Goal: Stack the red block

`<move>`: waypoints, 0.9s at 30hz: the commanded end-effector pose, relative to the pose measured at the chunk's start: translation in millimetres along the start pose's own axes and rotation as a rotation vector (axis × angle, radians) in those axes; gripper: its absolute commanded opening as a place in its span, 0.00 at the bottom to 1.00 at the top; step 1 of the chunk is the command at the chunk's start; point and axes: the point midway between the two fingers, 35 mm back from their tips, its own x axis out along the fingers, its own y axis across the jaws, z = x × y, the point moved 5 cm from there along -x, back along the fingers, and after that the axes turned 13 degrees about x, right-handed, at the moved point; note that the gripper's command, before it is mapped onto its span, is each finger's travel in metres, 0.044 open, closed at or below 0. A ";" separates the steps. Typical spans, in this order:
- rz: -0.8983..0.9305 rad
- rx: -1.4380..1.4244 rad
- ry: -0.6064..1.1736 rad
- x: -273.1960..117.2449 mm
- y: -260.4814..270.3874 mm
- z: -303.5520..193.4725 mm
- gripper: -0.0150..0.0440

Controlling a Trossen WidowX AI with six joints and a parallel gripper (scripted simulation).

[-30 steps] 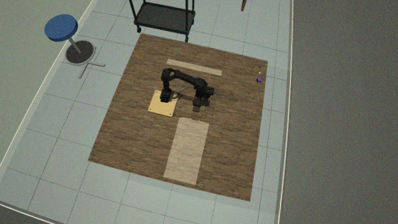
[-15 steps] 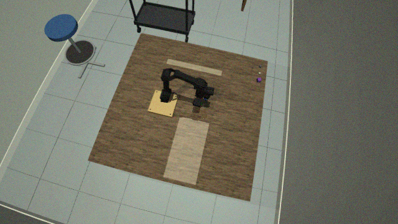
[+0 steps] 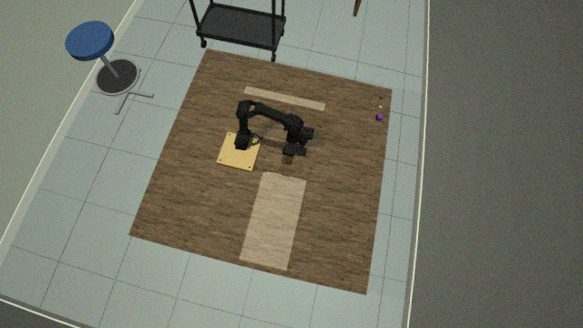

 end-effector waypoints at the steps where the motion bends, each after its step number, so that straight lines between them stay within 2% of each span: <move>1: 0.000 0.000 0.001 0.4 -0.1 -0.2 0.65; 9: 0.000 0.000 0.001 0.4 -0.1 -0.2 1.00; 27: 0.000 0.000 0.001 0.4 -0.1 -0.2 1.00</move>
